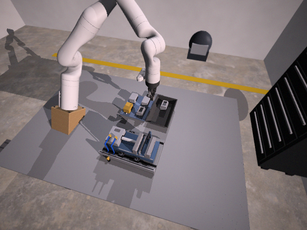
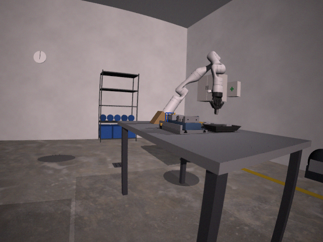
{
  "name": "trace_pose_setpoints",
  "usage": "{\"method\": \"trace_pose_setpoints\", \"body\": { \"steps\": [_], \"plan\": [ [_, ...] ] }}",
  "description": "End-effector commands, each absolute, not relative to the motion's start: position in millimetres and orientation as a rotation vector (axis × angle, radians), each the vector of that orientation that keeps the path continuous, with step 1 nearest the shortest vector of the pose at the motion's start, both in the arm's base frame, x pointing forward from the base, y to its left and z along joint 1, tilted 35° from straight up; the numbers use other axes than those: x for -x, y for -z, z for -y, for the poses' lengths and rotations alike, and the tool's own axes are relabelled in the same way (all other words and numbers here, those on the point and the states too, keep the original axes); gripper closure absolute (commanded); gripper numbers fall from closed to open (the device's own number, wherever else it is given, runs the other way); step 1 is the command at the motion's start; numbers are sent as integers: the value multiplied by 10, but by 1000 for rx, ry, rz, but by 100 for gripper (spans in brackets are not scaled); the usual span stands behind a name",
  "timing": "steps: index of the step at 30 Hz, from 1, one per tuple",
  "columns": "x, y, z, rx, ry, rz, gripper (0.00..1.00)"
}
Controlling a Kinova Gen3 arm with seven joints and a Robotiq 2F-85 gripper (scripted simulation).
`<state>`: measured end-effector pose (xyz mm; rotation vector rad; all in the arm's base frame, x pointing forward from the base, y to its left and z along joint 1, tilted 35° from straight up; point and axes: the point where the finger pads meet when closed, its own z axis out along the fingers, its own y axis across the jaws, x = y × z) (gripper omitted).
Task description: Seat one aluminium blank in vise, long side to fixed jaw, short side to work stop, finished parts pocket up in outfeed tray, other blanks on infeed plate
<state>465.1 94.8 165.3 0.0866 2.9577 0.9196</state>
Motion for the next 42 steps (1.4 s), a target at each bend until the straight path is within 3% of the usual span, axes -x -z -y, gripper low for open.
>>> {"method": "trace_pose_setpoints", "body": {
  "steps": [1,42],
  "plan": [
    [-4655,-1659,-942,-87,-919,-2956,100],
    [-4619,-2158,-599,-87,-919,-2956,100]
  ]
}}
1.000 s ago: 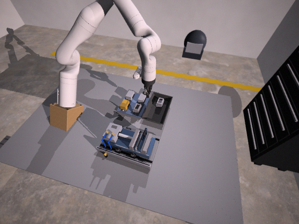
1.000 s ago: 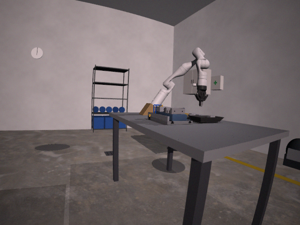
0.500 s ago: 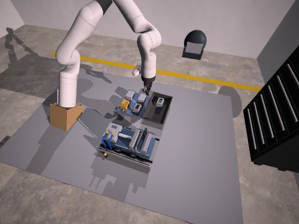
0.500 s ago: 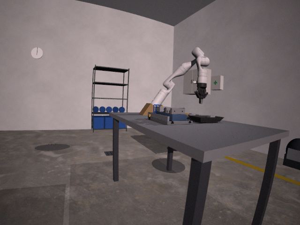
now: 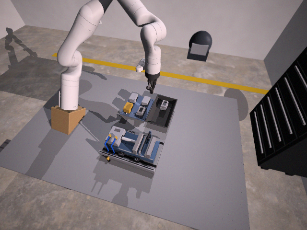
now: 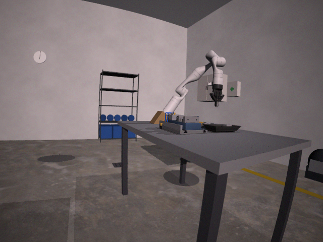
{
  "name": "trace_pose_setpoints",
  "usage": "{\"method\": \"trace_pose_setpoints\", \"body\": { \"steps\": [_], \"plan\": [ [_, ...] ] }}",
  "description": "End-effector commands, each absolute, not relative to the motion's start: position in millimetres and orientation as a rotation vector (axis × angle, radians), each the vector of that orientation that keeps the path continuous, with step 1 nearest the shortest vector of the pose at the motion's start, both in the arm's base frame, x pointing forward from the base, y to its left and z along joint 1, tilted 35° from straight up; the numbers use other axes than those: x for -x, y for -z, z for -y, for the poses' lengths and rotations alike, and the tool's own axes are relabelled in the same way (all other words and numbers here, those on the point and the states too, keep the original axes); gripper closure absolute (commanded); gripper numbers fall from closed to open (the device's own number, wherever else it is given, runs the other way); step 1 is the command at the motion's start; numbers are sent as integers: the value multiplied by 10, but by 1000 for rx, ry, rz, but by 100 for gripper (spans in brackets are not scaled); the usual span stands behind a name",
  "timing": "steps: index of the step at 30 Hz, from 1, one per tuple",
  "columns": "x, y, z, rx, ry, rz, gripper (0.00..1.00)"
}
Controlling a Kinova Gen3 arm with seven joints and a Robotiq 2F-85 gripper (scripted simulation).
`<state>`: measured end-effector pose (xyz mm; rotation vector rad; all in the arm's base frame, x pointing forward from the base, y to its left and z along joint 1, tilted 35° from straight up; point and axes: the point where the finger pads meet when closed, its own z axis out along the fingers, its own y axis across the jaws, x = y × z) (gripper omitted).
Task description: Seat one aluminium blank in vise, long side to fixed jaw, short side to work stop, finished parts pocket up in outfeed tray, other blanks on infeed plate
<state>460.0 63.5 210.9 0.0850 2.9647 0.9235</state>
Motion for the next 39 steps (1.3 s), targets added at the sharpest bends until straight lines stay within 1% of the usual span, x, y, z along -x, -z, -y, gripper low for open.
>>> {"method": "trace_pose_setpoints", "body": {
  "steps": [1,16,20,23,27,29,35,39],
  "plan": [
    [-4618,-2172,-590,-87,-919,-2956,100],
    [-4618,-2227,-552,-87,-919,-2956,100],
    [-4704,-2240,-545,-86,-922,-2954,100],
    [-4869,-2262,-533,-84,-929,-2951,100],
    [-5204,-2295,-506,-80,-937,-2947,100],
    [-5204,-2295,-506,-80,-937,-2947,100],
    [-5773,-2309,-459,-80,-939,-2947,100],
    [-6067,-2289,-436,-83,-931,-2951,100]
  ]
}}
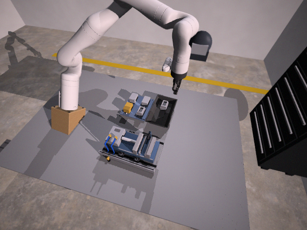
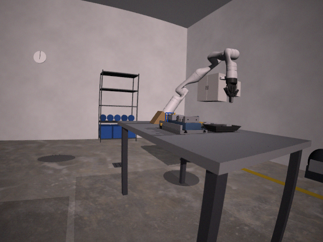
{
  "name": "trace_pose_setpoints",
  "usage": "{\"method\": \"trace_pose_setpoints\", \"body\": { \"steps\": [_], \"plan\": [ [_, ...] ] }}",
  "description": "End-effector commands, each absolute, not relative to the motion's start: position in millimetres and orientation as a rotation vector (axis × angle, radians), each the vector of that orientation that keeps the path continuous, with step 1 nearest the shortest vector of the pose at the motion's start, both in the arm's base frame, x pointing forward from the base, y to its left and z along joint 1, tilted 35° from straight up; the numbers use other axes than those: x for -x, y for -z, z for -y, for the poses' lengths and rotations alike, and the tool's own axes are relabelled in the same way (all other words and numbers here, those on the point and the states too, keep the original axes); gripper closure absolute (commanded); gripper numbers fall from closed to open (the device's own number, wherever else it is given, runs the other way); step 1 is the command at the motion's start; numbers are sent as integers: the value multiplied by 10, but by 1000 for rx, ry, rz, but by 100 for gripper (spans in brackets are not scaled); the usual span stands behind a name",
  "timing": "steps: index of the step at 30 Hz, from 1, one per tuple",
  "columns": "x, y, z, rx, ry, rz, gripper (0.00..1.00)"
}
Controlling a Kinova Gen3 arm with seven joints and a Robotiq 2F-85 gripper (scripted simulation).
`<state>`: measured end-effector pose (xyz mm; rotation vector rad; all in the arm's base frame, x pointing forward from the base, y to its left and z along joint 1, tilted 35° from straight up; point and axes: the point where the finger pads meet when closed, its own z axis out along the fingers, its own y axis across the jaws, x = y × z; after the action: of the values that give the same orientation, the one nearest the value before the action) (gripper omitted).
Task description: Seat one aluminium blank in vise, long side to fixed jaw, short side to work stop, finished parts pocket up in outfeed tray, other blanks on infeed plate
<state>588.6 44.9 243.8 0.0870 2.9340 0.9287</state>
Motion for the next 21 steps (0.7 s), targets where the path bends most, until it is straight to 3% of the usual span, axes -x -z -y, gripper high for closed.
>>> {"method": "trace_pose_setpoints", "body": {
  "steps": [1,21],
  "plan": [
    [-6122,-2283,-432,-84,-928,-2952,100],
    [-6300,-2243,-430,-88,-919,-2956,100]
  ]
}}
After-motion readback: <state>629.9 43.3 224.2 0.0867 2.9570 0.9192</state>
